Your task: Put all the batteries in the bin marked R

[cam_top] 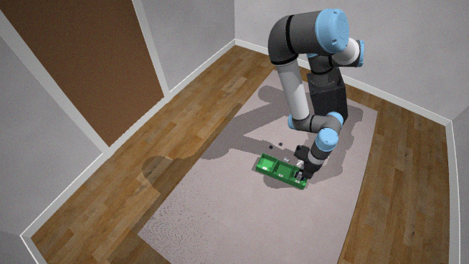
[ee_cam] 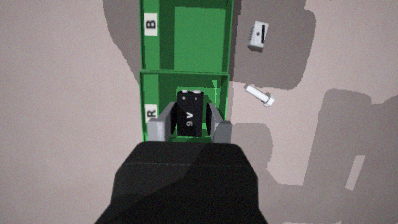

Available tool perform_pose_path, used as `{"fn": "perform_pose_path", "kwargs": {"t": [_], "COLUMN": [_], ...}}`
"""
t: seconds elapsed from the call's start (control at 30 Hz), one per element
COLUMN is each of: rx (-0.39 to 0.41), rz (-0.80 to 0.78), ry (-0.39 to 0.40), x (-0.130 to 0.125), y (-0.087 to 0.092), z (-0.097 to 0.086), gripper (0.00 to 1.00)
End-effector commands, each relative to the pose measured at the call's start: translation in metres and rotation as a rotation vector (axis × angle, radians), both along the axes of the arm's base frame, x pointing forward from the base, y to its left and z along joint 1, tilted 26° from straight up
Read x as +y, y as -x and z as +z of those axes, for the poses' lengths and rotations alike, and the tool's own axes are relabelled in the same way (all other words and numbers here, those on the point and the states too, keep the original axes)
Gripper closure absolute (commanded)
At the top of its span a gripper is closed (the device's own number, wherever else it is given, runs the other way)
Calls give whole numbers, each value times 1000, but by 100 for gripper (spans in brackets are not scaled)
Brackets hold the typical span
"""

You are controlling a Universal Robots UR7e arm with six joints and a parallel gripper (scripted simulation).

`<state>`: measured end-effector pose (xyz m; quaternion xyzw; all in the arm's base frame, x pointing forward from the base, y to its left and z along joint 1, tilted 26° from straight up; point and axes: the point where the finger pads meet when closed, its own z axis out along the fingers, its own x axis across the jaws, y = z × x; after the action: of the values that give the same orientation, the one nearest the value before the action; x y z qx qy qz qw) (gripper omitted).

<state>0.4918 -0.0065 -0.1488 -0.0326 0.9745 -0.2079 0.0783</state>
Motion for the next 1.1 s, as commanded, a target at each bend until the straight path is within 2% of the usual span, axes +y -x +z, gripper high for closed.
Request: {"fn": "perform_pose_path", "kwargs": {"t": [0.0,0.77,0.83,1.07], "rx": [-2,-2,-2,-2], "rz": [1,1,1,1], "ry": [0,0,0,0], "x": [2,12,15,15], "y": [0,4,6,6], "z": [5,27,34,34], "gripper": [32,32,32,32]}}
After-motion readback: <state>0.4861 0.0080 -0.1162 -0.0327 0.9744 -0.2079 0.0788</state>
